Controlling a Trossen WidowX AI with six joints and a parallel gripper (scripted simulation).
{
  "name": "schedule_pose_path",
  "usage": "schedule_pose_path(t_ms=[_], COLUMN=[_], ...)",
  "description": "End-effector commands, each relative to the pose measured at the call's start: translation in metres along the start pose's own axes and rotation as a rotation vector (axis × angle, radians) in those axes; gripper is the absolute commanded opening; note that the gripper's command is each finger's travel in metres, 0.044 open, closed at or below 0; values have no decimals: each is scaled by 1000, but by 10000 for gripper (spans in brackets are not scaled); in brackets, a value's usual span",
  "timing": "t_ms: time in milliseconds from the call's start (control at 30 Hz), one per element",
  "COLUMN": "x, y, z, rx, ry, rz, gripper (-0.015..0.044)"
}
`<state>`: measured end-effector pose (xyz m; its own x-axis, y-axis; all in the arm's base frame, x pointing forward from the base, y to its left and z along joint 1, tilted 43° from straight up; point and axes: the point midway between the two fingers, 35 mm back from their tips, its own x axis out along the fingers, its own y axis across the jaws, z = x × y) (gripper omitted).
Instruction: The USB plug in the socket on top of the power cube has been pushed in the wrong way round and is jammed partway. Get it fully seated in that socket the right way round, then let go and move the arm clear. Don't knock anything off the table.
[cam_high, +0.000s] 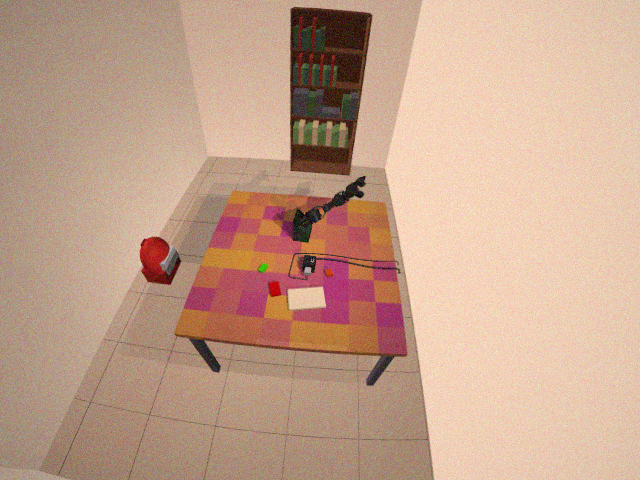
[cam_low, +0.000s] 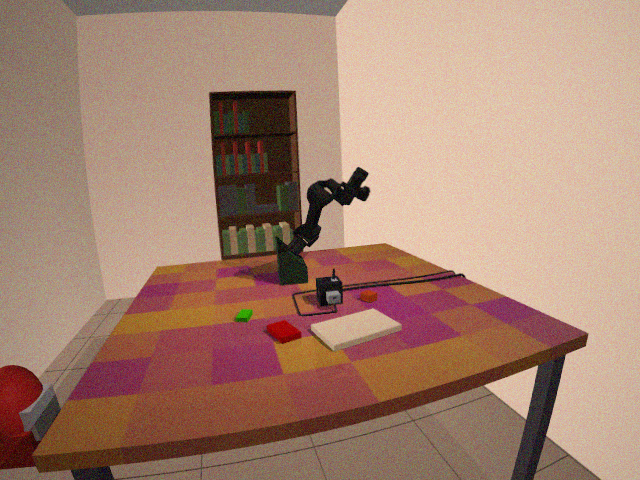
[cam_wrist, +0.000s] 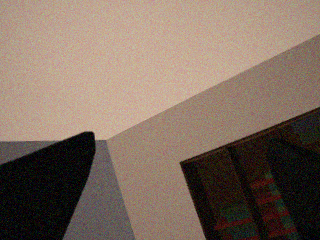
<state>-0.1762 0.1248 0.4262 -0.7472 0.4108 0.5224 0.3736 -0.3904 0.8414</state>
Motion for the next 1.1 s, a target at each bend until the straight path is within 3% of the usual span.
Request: schedule_pose_path(t_ms=[0,233,467,800,1067], x=[0,-1,-43,-160,-284], y=[-1,-49,-88,-105,-92], z=[2,75,159,259,291], rx=[-12,-436,-817,-1053,-1029], ry=[-6,-191,-300,-315,-236], rz=[-7,-304,-706,-1282,-1674], gripper=[426,440,440,440,440])
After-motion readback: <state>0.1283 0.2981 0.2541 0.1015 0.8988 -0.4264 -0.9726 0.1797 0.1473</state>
